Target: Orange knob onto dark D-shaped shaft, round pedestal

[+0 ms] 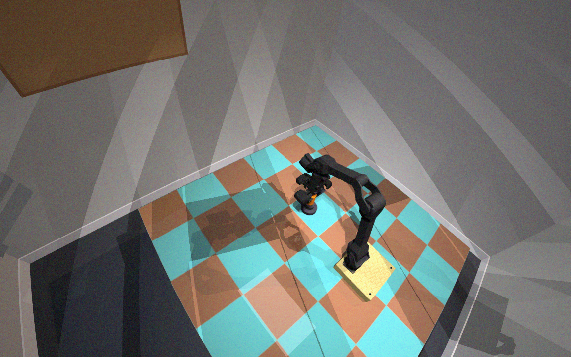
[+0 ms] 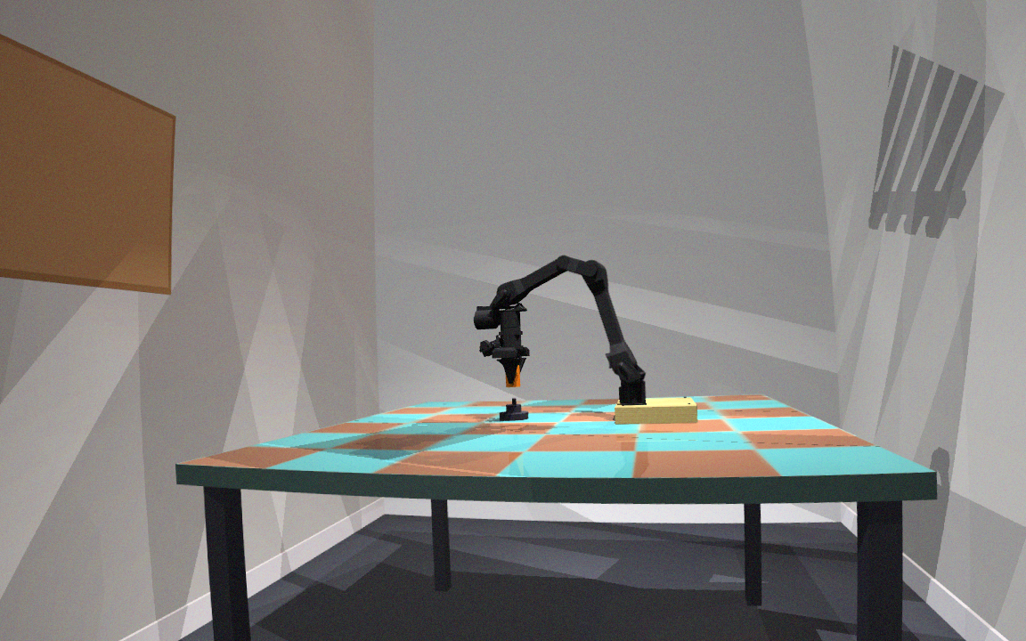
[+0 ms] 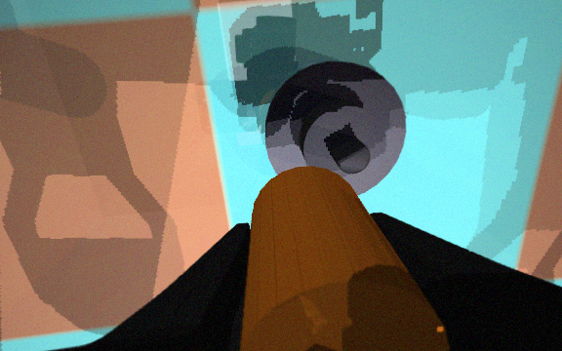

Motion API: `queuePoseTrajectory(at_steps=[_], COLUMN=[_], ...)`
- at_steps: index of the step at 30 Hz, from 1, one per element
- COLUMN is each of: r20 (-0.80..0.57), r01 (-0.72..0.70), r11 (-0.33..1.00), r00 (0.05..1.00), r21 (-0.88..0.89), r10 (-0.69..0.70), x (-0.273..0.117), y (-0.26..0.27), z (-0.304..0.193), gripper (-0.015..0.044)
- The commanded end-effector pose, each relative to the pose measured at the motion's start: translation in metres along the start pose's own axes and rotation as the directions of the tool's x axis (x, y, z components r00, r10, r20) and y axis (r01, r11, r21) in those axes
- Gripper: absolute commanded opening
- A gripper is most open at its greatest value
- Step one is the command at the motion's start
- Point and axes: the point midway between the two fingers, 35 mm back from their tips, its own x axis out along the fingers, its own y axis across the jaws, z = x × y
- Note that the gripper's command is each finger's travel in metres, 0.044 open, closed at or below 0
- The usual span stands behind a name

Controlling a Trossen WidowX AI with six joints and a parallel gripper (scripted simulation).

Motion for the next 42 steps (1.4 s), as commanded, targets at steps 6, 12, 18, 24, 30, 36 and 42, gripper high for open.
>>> queuePoseTrajectory(at_steps=[6,12,18,24,30,36,42], r20=[0.000,0.000,0.000,0.000,0.000,0.000,0.000], r01=[0.000,0.001,0.001,0.001,0.001,0.001,0.001], r11=[1.000,1.000,1.000,1.000,1.000,1.000,1.000], r00=[1.000,1.000,1.000,1.000,1.000,1.000,1.000], r21=[-0.003,-0.003,-0.003,-0.003,0.001,0.001,0.001], r10=[0.000,-0.001,-0.001,-0.001,-0.001,-0.001,-0.001], x=[0.010,0.015,0.033,0.036,0.034,0.035,0.036], y=[-0.026,-0.028,-0.028,-0.028,-0.028,-0.027,-0.028], z=[0.008,0.009,0.009,0.009,0.010,0.009,0.009], gripper=[0.0000,0.0000,0.0000,0.0000,0.0000,0.0000,0.0000])
